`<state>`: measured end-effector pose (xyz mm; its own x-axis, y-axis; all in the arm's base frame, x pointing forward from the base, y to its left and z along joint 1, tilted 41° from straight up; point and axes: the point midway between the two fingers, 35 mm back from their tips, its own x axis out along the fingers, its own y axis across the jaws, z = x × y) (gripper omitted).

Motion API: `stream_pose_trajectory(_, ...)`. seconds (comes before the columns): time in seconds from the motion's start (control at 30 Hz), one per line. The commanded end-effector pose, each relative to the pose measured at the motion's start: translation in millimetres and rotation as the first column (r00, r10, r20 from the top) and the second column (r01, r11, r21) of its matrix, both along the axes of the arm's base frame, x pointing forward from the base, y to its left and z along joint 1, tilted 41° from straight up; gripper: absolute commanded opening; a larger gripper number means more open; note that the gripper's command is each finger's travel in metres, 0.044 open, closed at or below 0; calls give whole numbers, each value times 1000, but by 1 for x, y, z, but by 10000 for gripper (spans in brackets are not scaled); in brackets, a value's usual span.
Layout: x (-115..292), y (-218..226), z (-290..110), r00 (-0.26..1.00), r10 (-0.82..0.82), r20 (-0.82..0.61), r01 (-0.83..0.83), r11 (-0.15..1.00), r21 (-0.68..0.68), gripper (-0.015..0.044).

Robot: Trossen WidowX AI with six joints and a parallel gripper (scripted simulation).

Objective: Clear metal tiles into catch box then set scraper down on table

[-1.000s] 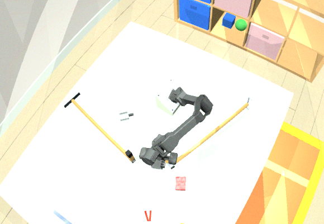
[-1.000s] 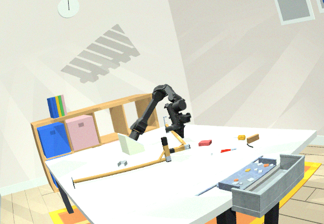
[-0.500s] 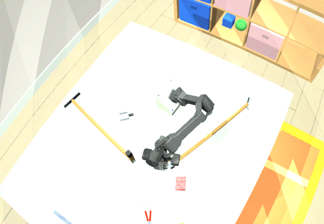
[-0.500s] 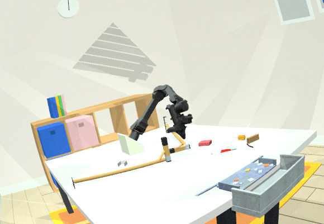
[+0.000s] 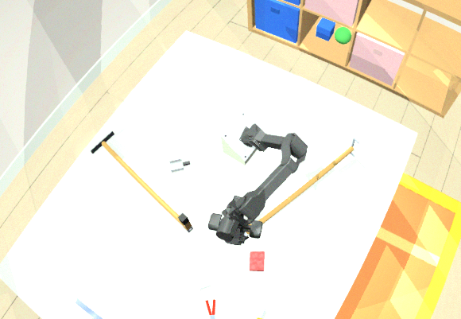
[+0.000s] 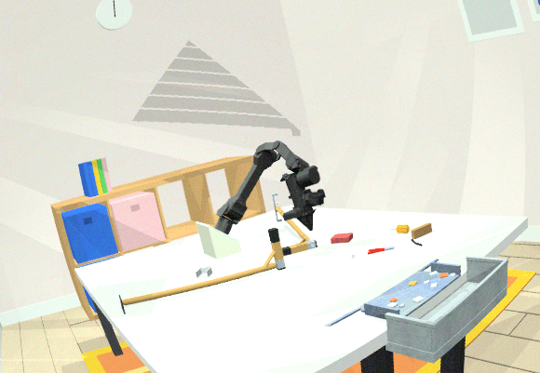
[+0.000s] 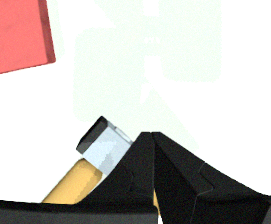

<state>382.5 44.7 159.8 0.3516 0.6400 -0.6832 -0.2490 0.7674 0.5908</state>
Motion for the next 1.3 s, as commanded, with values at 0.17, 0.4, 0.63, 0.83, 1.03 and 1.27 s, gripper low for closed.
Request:
stream_pose_trajectory(0.17,0,10,12,1000,-6,6,6,1000,-7,0)
stream_pose_trajectory(0.4,-2,19,19,1000,-6,6,6,1000,-8,0)
stream_pose_trajectory(0.63,-3,28,26,1000,-6,6,6,1000,-8,0)
stream_pose_trajectory(0.83,-5,35,32,1000,-6,6,6,1000,-7,0)
stream_pose_trajectory(1.03,-7,43,38,1000,-6,7,6,1000,-7,0)
stream_pose_trajectory(1.27,-10,51,44,1000,-7,8,7,1000,-5,0)
